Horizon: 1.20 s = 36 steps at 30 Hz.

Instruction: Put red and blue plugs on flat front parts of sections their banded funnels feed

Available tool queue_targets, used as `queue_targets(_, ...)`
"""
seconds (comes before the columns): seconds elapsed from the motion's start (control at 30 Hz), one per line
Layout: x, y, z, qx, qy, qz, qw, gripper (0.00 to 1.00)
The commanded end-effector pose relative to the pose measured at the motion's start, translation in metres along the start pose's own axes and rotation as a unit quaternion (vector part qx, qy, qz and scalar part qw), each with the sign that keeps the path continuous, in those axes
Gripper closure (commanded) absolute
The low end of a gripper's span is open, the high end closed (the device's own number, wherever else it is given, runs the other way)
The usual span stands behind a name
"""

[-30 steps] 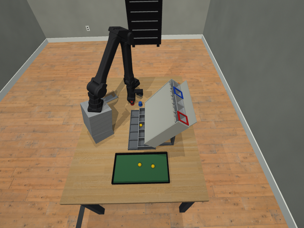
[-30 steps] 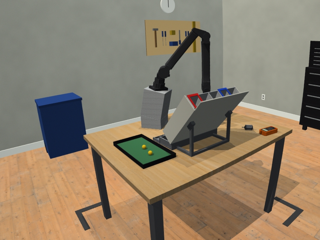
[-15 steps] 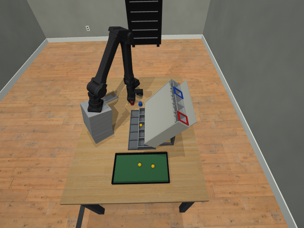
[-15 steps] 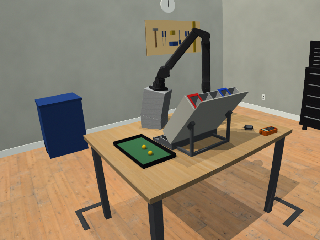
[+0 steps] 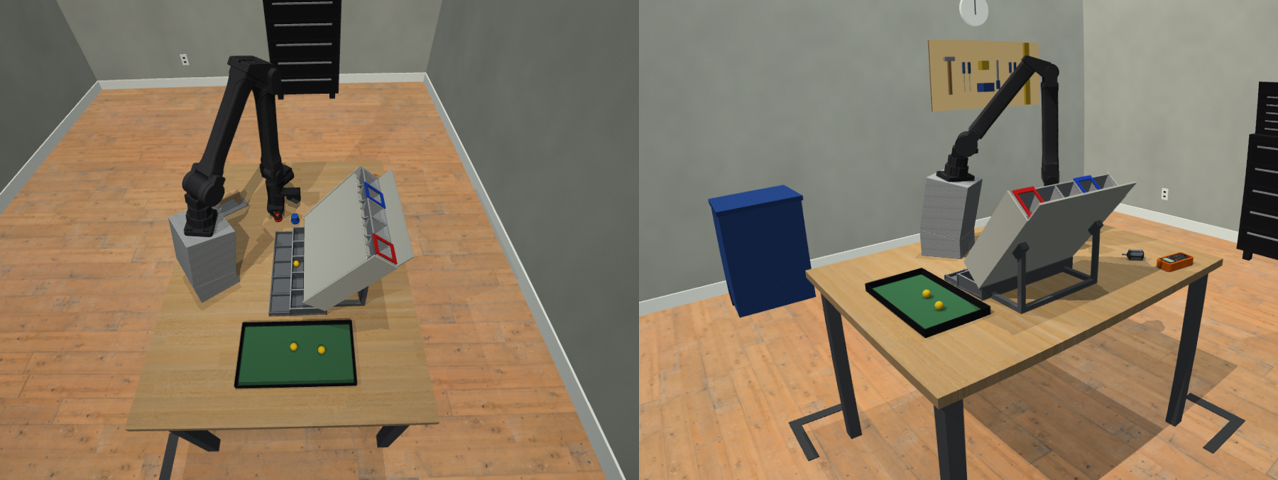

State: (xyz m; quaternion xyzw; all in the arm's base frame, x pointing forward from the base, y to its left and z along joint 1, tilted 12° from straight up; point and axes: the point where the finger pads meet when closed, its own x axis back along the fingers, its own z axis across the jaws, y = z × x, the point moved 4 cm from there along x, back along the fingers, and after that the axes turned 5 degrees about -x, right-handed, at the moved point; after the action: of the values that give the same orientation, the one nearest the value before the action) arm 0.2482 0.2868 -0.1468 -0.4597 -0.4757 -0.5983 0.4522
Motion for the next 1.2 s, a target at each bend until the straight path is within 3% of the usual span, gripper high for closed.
queue_targets(0.0, 0.01, 0.003, 0.001, 0.0, 0.003, -0.002, 1.0, 1.0)
queue_targets(0.57, 0.034, -0.002, 0.003, 0.0, 0.004, -0.001, 1.0, 1.0)
queue_targets(1.0, 0.039, -0.001, 0.004, 0.0, 0.005, -0.002, 1.0, 1.0)
queue_targets(1.17, 0.054, -0.002, 0.003, 0.0, 0.004, -0.001, 1.0, 1.0)
